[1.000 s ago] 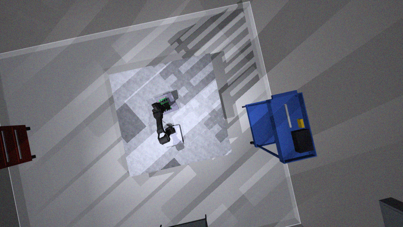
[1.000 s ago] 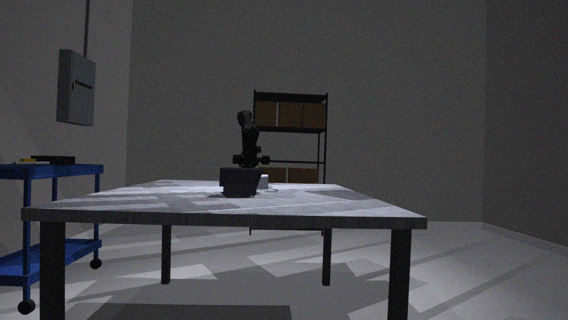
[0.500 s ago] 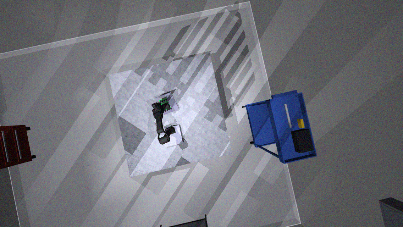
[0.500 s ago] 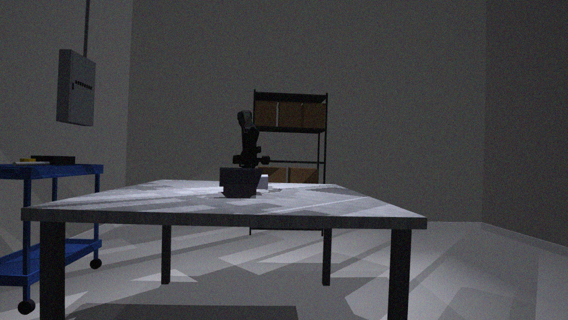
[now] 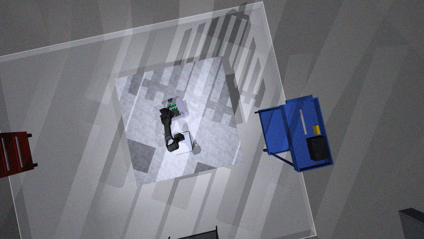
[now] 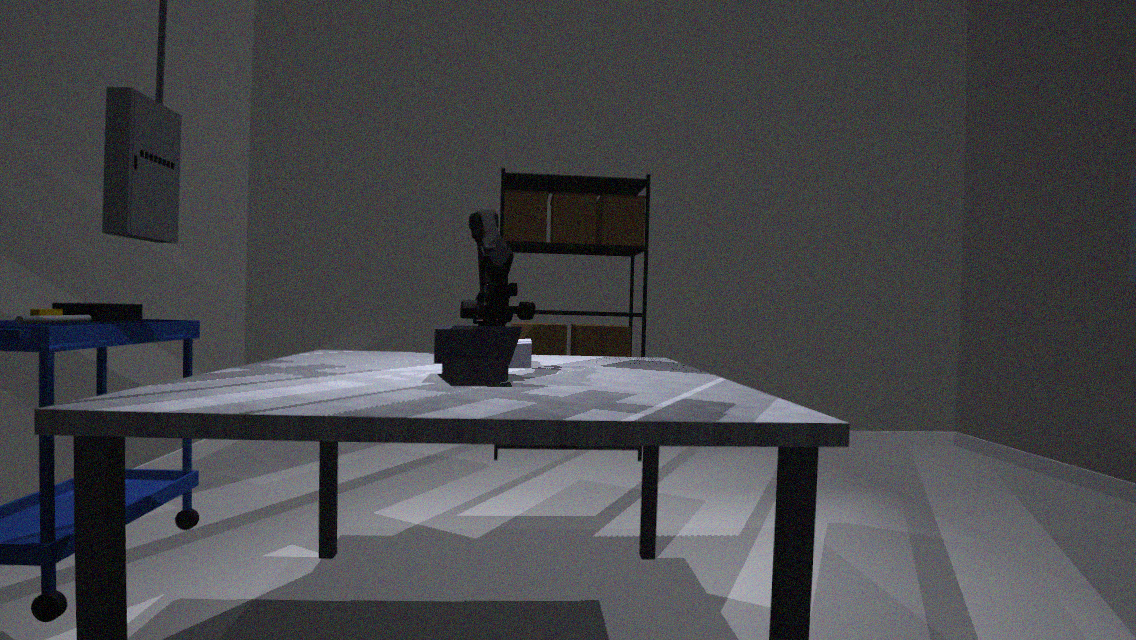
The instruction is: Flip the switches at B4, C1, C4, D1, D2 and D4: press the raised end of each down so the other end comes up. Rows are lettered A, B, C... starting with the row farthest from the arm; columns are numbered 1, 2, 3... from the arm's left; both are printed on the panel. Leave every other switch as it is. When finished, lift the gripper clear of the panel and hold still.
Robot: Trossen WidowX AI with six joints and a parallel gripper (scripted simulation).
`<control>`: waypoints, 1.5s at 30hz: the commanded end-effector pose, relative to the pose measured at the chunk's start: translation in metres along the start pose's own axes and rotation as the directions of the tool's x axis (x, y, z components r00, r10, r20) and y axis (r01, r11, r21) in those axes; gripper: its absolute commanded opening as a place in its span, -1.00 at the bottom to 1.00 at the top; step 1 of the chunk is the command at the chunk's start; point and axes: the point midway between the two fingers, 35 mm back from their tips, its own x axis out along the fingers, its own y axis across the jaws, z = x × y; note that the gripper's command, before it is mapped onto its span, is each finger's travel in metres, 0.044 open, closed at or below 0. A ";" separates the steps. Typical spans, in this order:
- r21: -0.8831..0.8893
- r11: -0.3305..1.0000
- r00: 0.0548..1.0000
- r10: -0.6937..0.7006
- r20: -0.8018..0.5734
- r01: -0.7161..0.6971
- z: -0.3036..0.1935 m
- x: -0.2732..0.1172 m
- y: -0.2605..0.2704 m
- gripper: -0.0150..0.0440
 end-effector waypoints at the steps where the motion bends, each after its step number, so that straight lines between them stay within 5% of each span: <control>1: -0.002 1.000 1.000 0.001 -0.004 -0.001 -0.002 0.002 0.000 -0.49; 31: -0.002 1.000 1.000 0.001 -0.004 -0.001 -0.001 0.006 0.000 -0.49; 38: -0.002 1.000 1.000 0.001 0.020 -0.001 -0.003 -0.058 0.000 -0.49; 45: -0.002 1.000 1.000 0.001 0.018 -0.001 -0.005 -0.060 -0.006 -0.49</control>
